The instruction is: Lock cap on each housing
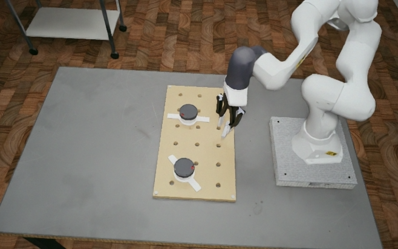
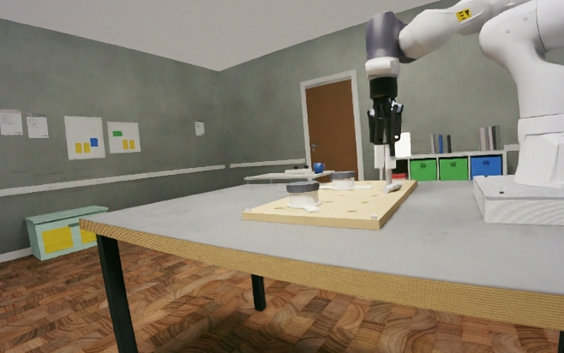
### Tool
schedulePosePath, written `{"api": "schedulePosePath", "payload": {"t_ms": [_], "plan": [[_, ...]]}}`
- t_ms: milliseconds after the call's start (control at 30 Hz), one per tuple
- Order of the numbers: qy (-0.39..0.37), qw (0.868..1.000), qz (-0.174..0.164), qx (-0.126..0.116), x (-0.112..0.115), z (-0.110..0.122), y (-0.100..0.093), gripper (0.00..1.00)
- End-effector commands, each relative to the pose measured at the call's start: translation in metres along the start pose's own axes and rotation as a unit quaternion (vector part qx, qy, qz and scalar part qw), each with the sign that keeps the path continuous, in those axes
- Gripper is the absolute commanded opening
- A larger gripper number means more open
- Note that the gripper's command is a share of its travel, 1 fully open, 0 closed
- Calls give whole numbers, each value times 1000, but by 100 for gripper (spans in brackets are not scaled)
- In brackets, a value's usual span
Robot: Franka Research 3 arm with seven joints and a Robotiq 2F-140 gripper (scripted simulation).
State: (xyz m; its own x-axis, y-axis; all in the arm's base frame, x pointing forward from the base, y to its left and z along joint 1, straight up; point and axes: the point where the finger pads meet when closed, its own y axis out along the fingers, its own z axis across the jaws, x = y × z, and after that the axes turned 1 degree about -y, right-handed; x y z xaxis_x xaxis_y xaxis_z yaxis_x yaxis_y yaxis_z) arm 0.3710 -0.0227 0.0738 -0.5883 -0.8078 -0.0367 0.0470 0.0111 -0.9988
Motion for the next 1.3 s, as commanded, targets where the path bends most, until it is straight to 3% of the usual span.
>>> {"api": "schedulePosePath", "payload": {"t_ms": [0, 200, 1267], "plan": [[-138, 990, -10, -13, 5, 1, 7, 36], [-204, 979, -15, -19, 6, 1, 15, 36], [-204, 979, -15, -19, 8, 0, 58, 36]]}}
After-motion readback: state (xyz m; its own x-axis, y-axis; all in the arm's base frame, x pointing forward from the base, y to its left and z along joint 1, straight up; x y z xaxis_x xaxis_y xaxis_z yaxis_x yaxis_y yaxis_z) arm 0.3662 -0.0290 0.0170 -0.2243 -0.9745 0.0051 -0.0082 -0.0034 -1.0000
